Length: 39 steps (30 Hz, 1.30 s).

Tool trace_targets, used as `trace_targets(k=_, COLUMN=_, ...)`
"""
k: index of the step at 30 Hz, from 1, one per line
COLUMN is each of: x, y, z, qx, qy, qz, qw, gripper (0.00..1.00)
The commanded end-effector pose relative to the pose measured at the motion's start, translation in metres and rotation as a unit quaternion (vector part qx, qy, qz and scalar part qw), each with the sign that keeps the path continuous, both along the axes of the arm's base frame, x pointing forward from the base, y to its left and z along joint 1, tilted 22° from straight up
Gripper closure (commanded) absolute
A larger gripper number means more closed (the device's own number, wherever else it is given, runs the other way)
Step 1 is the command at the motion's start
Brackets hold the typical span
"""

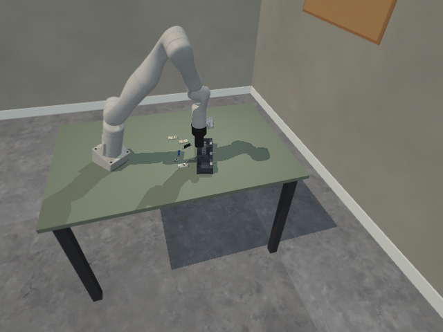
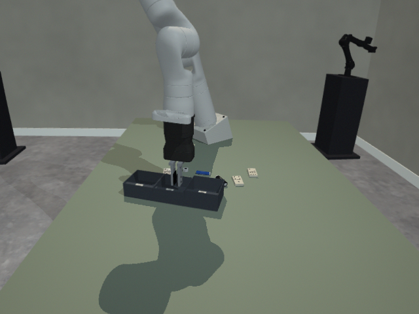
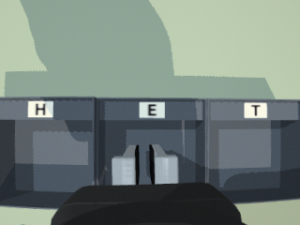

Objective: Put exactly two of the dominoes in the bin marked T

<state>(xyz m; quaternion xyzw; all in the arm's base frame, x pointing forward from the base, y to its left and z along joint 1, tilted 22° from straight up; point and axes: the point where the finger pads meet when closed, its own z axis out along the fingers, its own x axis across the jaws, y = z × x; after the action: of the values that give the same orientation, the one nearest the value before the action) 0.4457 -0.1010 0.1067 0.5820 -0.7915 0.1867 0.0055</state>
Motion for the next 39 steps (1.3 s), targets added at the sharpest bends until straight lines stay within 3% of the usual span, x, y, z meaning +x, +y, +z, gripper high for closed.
trace_targets(k=1, x=0.001, y=0.001, z=0.007, qx=-0.001, qy=-0.005, qz=0.000, qw=1.000, gripper=0.69)
trace_targets(k=9, x=0.000, y=0.003, z=0.014, qx=-0.001, qy=-0.005, qz=0.000, qw=1.000, gripper=0.69)
trace_targets(k=17, x=-0.007, y=0.012, z=0.042, qx=-0.001, qy=-0.005, qz=0.000, qw=1.000, gripper=0.69)
trace_targets(k=24, x=-0.007, y=0.012, z=0.042, qx=-0.001, qy=-0.005, qz=0.000, qw=1.000, gripper=0.69)
trace_targets(k=39, x=0.016, y=0.072, z=0.028, qx=0.000, qy=-0.005, qz=0.000, qw=1.000, gripper=0.69)
